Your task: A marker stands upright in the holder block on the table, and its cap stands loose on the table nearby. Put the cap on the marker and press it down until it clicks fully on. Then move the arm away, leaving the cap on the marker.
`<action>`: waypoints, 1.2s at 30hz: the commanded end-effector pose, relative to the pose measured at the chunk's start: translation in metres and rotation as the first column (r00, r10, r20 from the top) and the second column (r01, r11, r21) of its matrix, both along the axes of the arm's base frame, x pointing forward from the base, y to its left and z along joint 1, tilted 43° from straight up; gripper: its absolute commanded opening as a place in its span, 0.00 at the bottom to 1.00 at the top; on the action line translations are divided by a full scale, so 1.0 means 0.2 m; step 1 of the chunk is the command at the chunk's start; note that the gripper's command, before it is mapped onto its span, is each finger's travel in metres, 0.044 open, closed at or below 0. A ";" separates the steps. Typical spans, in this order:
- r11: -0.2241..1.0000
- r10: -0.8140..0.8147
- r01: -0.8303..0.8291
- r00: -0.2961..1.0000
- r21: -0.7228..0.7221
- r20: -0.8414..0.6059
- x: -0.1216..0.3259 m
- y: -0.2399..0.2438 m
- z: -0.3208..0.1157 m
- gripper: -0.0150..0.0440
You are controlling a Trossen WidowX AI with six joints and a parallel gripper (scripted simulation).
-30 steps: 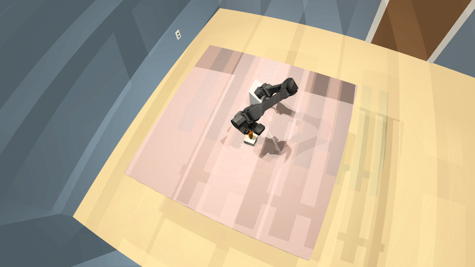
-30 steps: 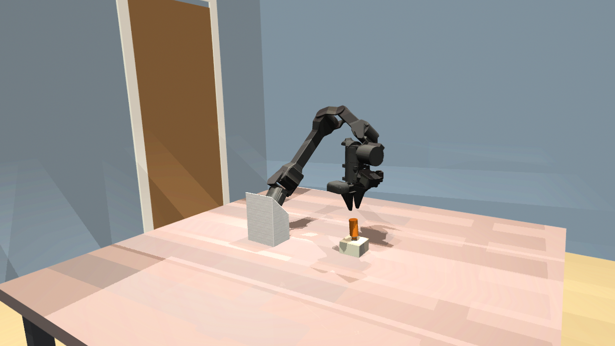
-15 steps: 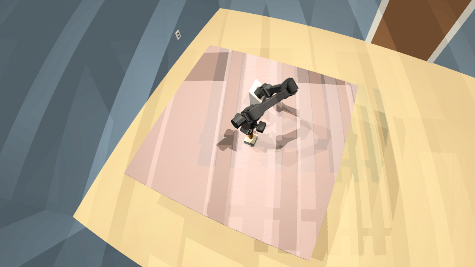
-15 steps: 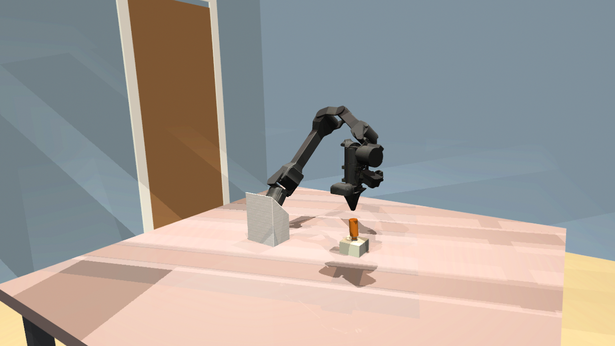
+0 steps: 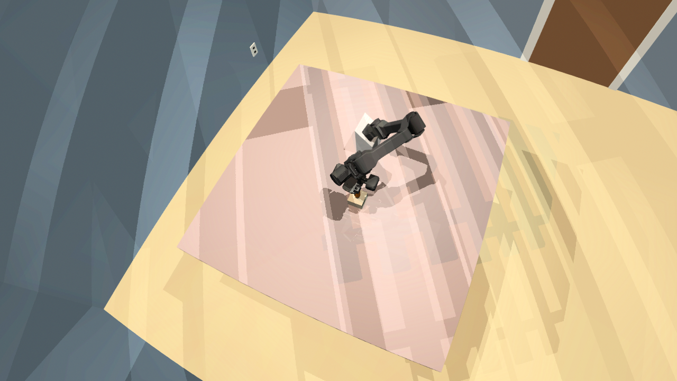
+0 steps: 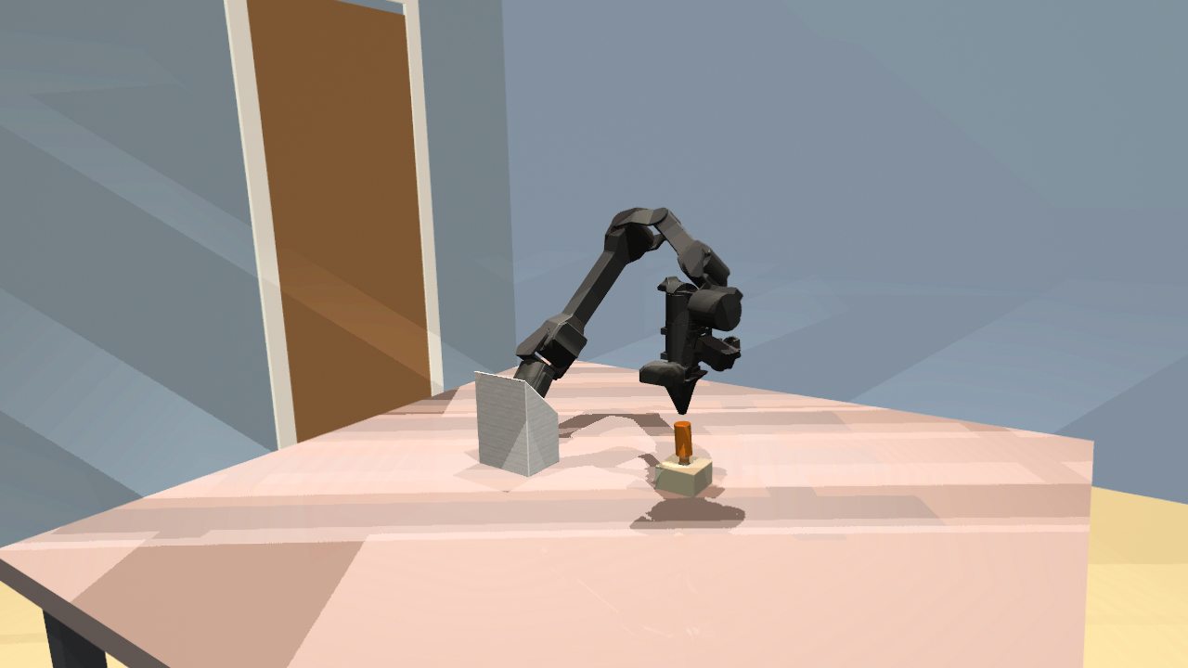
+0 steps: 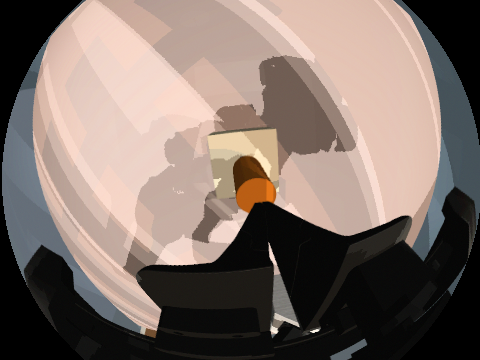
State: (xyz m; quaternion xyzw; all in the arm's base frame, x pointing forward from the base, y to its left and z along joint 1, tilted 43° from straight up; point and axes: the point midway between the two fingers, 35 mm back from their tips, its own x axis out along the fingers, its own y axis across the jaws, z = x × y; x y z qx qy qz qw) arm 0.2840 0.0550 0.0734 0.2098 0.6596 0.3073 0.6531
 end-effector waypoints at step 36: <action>1.000 -0.005 0.005 1.000 0.001 0.005 0.03 -0.23 0.25 0.25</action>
